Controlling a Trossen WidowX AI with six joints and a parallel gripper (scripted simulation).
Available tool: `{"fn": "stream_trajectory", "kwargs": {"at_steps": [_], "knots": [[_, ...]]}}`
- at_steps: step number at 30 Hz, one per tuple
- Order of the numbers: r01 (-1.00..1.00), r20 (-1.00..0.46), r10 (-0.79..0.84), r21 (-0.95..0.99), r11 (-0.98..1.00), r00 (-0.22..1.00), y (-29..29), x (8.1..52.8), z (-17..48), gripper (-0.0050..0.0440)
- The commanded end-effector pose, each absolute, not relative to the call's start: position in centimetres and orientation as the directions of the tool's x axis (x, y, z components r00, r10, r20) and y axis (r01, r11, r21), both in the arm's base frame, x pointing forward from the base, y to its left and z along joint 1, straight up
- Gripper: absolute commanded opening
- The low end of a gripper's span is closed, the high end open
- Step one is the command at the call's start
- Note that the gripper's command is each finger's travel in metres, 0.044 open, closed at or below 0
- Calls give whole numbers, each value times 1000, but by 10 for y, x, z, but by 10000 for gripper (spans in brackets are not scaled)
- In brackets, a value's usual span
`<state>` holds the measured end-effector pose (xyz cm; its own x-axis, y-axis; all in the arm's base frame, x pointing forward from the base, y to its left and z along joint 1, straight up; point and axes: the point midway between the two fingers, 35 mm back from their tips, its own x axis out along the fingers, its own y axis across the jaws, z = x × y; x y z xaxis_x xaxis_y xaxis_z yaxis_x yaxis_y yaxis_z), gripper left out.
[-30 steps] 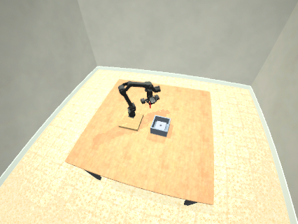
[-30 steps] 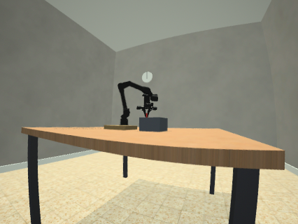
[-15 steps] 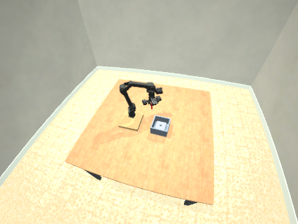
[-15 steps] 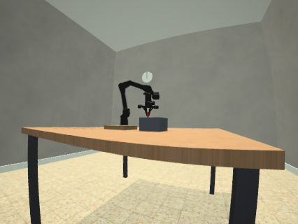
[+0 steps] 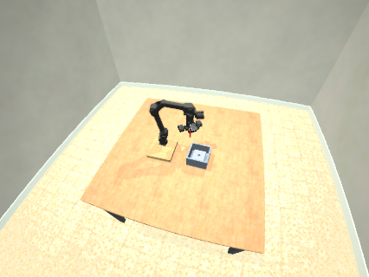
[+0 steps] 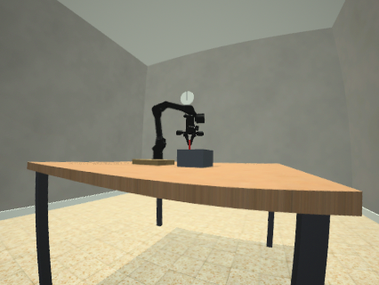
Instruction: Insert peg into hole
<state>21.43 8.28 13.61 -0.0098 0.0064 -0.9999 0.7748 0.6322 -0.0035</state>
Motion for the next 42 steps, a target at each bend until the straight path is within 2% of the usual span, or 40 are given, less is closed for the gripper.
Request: {"fn": "stream_trajectory", "kwargs": {"at_steps": [1,19,42], "knots": [[775,-1000,6,-2,632,-7,72,225,142,0],[775,-1000,6,1,633,-4,39,244,153,0],[775,-1000,6,1,633,-4,-2,294,156,0]]}}
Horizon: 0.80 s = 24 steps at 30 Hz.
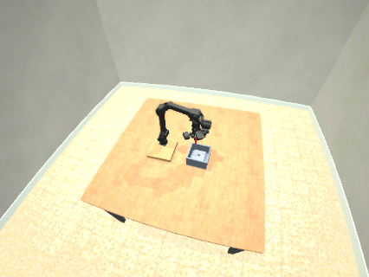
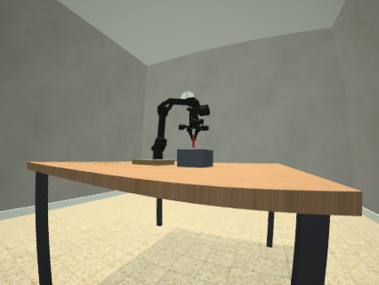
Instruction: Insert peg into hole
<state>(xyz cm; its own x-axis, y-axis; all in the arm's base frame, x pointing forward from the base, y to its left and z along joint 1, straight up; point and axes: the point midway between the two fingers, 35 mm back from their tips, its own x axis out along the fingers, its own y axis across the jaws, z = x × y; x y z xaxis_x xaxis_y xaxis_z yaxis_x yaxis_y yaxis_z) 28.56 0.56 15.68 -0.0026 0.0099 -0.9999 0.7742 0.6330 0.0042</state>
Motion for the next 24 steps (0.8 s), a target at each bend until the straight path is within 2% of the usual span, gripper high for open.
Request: {"fn": "stream_trajectory", "kwargs": {"at_steps": [1,24], "knots": [[775,-1000,6,1,633,-4,-2,294,156,0],[775,-1000,6,1,633,-4,-47,329,152,0]]}}
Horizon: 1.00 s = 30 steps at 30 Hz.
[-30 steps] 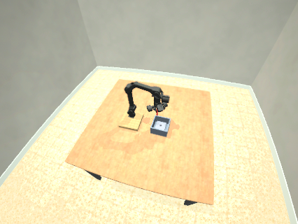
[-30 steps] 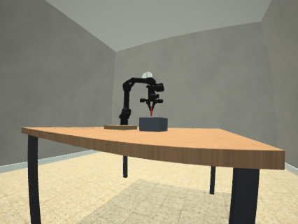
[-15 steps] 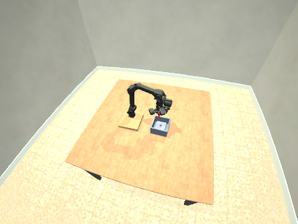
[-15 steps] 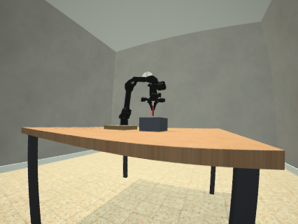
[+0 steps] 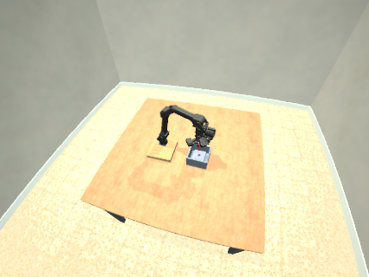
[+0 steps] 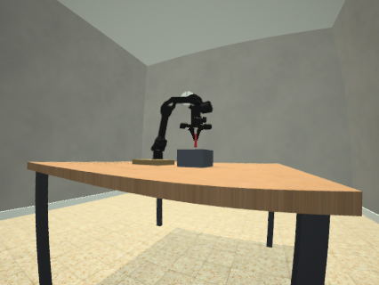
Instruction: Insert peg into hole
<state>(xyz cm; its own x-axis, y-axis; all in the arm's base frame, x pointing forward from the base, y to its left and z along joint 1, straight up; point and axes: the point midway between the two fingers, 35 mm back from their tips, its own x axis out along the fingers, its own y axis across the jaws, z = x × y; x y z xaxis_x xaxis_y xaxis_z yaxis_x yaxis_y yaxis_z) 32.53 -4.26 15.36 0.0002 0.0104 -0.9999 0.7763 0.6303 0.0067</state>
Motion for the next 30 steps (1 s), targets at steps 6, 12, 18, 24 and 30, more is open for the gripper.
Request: {"fn": "stream_trajectory", "kwargs": {"at_steps": [6,12,18,24,30], "knots": [[775,-1000,6,1,633,-4,-46,329,140,0],[775,-1000,6,1,633,-4,-46,329,129,0],[775,-1000,6,1,633,-4,-46,328,114,0],[775,-1000,6,1,633,-4,-47,328,112,0],[775,-1000,6,2,632,-2,-47,328,113,0]]}}
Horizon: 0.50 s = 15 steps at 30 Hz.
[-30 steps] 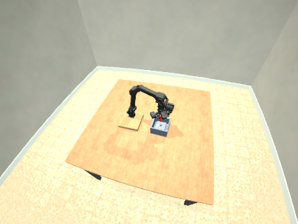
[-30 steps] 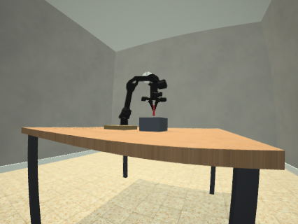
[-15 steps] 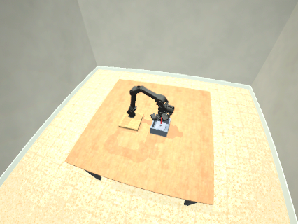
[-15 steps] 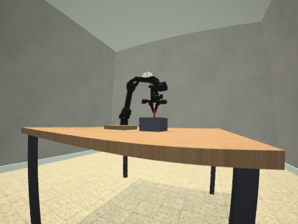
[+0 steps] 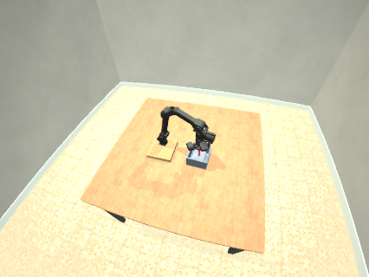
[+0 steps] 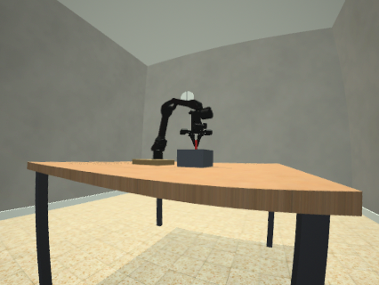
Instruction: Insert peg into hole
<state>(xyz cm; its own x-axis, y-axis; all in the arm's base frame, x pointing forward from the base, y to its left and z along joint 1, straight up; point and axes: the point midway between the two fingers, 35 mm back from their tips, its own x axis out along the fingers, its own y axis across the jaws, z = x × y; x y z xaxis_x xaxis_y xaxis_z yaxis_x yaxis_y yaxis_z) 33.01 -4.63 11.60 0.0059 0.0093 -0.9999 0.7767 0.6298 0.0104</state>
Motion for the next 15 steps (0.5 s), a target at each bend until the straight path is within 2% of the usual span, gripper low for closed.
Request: {"fn": "stream_trajectory", "kwargs": {"at_steps": [1,15], "knots": [[775,-1000,6,1,633,-4,-47,328,112,0],[775,-1000,6,1,633,-4,-46,329,103,0]]}}
